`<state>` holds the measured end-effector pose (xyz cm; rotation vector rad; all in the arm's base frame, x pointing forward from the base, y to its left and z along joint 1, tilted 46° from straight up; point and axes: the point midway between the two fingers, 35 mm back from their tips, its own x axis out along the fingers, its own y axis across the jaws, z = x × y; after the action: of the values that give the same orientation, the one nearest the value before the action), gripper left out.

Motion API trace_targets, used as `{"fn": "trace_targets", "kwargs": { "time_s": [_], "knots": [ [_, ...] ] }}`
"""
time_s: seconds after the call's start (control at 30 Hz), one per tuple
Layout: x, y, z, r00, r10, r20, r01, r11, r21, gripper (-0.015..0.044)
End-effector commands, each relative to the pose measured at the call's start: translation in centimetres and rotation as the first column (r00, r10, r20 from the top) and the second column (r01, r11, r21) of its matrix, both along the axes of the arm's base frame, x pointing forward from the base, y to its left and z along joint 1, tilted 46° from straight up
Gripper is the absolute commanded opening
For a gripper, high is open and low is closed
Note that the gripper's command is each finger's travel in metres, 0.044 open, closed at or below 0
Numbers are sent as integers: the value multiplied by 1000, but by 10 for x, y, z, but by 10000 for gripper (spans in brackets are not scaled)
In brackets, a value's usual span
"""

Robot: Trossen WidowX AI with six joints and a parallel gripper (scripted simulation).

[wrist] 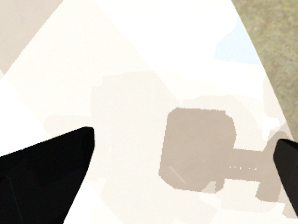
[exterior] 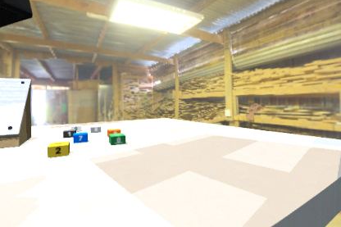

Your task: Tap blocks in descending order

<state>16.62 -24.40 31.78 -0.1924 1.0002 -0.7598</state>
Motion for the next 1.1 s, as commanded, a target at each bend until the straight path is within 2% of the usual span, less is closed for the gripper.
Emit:
{"fn": "trace_targets", "kwargs": {
  "time_s": [0.0, 0.13, 0.3, 0.63, 1.07],
  "knots": [
    [32, 33, -45, 995, 26, -100, -15, 993, 118, 400],
    [52, 68, -76, 978, 58, -200, -25, 986, 163, 400],
    [66, 113, -107, 939, 98, -330, -51, 987, 150, 400],
    [68, 196, -141, 844, 159, -512, -218, 974, -57, 400],
    [67, 201, -142, 839, 164, -519, -236, 969, -76, 400]
  ]
}}
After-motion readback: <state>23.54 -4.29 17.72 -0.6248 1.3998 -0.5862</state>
